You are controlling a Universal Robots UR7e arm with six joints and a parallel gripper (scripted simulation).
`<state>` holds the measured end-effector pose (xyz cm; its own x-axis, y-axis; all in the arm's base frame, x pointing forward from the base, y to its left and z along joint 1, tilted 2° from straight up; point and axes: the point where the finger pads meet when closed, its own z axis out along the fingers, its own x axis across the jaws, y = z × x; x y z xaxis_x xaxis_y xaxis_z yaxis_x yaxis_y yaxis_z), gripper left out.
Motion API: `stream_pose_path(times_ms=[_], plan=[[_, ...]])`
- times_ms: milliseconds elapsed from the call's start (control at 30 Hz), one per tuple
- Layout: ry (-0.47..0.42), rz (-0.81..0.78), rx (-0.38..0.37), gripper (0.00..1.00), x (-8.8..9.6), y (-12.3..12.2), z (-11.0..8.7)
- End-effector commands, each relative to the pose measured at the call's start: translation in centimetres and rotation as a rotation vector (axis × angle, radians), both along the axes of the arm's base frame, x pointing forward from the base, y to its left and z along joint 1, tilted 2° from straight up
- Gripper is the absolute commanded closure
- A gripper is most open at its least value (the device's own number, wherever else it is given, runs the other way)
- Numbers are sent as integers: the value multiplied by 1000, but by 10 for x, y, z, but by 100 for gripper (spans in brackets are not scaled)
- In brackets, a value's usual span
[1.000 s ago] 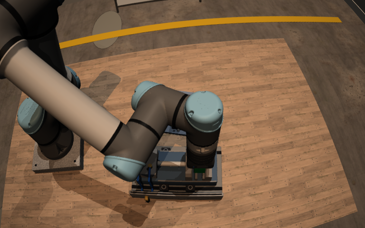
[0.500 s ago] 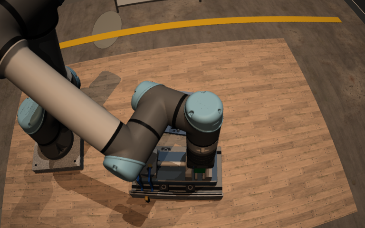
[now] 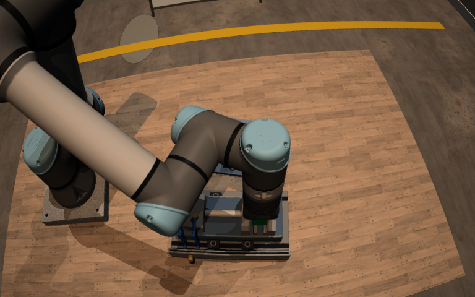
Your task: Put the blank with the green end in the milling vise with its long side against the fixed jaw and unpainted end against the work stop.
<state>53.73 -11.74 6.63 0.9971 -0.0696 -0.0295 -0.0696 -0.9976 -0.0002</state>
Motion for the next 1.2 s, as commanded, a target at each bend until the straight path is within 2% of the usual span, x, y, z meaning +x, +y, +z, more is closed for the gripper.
stream_pose_path(times_ms=[0, 1167], plan=[[-2, 0, -1, 0, 0, 0, 1], [-1, 0, -1, 0, 1, 0, 7]])
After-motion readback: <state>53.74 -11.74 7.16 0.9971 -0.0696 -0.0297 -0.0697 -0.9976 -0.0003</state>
